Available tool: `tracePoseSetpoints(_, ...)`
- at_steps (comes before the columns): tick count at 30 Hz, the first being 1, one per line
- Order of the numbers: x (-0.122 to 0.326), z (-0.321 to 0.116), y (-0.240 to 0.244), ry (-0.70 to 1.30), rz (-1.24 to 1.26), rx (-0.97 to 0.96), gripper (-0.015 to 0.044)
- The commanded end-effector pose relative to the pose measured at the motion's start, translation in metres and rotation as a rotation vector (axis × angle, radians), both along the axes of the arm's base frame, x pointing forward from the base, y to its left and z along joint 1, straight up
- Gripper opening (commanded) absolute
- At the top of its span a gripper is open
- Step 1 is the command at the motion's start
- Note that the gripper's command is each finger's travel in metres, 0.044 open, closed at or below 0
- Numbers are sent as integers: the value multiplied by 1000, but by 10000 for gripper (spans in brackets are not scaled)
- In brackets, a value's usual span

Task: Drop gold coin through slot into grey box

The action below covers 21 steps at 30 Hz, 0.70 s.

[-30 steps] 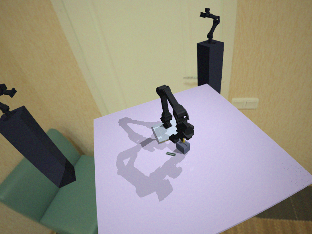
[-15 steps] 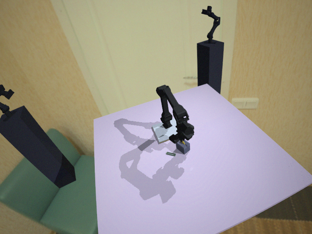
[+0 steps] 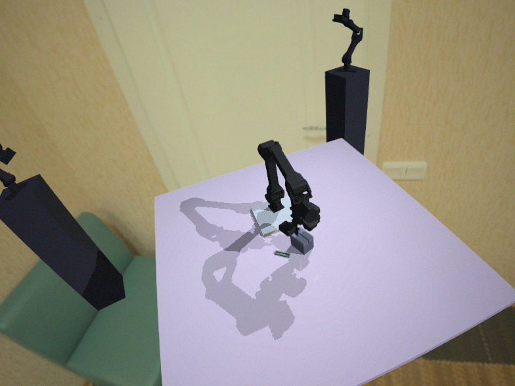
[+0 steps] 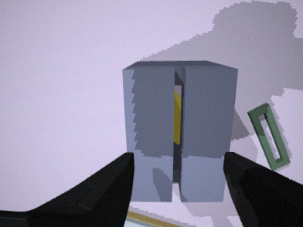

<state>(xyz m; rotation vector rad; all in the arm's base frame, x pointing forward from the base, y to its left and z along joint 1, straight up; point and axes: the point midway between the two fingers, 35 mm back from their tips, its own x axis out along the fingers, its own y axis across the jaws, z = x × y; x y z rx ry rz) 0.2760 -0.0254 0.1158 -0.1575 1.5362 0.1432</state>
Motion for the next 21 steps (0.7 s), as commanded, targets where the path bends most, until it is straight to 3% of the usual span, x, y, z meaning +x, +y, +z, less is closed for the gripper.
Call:
tracePoseSetpoints(1, 2, 13, 0, -12, 0, -2, 318)
tracePoseSetpoints(6, 1, 23, 0, -10, 0, -2, 440)
tracePoseSetpoints(10, -4, 56, 1, -3, 0, 0, 440)
tracePoseSetpoints(21, -5, 58, 1, -3, 0, 0, 440)
